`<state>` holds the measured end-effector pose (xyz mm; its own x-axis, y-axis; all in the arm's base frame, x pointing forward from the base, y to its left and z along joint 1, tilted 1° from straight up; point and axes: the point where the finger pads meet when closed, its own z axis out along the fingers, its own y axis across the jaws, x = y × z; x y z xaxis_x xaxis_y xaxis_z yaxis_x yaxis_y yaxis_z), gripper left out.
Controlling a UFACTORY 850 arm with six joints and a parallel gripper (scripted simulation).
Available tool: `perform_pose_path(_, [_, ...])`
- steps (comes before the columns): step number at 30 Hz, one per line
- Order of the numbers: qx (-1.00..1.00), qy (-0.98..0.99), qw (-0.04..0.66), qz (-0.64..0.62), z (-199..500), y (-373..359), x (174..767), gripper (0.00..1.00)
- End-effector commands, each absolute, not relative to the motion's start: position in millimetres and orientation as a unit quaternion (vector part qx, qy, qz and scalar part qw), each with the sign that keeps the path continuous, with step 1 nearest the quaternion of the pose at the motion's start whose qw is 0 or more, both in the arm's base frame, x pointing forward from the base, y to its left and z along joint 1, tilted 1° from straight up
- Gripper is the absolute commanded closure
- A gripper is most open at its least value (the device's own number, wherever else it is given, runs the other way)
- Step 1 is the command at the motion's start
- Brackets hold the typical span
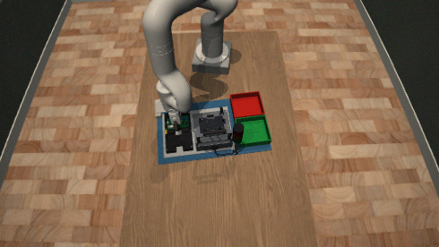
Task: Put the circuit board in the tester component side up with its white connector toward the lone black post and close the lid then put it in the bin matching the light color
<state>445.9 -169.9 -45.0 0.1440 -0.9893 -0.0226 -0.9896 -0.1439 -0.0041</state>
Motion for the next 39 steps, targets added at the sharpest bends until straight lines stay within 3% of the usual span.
perform_pose_path(1, [-0.756, 0.654, 0.009, 0.006, -42.2, -170.3, 447.0, 0.21])
perform_pose_path(39, [-0.756, 0.654, 0.009, 0.006, -9.9, -171.0, 446.9, 0.21])
